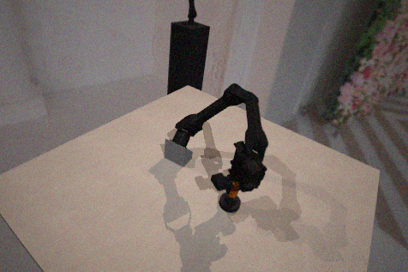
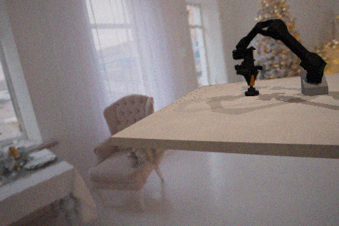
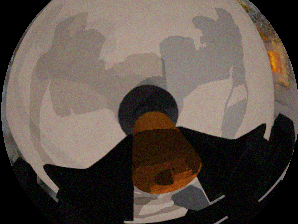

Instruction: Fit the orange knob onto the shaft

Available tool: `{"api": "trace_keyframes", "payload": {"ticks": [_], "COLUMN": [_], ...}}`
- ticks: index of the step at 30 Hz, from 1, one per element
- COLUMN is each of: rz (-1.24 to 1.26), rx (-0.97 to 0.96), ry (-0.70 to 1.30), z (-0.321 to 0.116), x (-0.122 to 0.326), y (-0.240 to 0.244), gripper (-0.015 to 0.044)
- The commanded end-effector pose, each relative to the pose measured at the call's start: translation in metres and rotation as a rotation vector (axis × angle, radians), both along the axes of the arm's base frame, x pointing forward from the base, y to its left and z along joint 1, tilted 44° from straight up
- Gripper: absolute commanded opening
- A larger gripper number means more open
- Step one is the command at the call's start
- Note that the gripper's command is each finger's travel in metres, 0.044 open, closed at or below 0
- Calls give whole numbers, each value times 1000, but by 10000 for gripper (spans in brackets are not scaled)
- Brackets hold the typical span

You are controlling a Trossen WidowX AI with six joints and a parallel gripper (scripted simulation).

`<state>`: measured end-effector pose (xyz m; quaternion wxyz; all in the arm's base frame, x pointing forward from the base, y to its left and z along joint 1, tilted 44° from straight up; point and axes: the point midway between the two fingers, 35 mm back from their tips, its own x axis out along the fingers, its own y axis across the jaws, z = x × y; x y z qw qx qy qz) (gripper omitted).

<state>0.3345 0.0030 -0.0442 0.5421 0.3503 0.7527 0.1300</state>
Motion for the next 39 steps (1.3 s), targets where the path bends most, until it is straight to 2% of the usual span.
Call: {"api": "trace_keyframes", "payload": {"ticks": [1, 9, 16, 39], "rz": [-4, -11, -156, -156], "rx": [0, -1, -35, -35], "ry": [5, 11, 145, 145], "z": [0, 4, 3, 1], "x": [-1, 0, 2, 2], "y": [1, -3, -3, -1], "gripper": [0, 0, 0, 0]}}
